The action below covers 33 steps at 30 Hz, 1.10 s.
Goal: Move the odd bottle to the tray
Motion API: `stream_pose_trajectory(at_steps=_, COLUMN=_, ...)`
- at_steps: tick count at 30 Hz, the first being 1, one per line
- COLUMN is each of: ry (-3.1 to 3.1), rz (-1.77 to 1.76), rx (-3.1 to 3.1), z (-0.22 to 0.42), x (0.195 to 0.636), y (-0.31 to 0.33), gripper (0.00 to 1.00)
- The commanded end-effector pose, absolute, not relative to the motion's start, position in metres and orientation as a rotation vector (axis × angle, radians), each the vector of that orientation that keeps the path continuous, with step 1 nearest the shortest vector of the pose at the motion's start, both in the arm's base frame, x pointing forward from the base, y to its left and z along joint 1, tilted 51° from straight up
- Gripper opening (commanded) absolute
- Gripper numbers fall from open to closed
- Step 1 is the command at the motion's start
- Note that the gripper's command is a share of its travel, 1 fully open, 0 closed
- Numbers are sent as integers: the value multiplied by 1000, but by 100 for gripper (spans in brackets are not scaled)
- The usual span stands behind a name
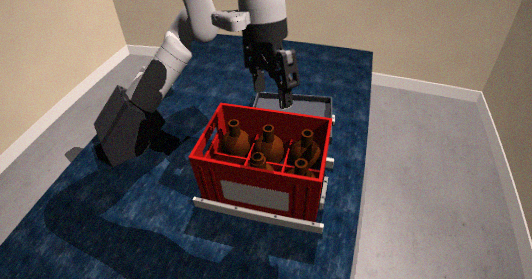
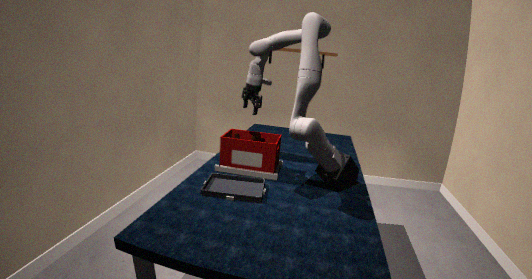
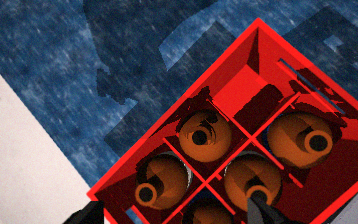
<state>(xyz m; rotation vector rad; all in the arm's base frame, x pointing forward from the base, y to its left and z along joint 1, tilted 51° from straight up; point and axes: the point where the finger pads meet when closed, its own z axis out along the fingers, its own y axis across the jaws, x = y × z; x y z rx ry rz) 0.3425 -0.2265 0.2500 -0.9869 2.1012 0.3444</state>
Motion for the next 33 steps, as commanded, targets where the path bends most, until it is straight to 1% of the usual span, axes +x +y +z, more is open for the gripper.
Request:
stream_pose_trajectory(at_steps=1, ry=2093, rz=356, rx=-990, z=249, x=345, y=-224, gripper=100)
stream_pose_trajectory(at_steps=33, ry=2084, rz=464, rx=-1027, z=221, x=348, y=-218, gripper=100)
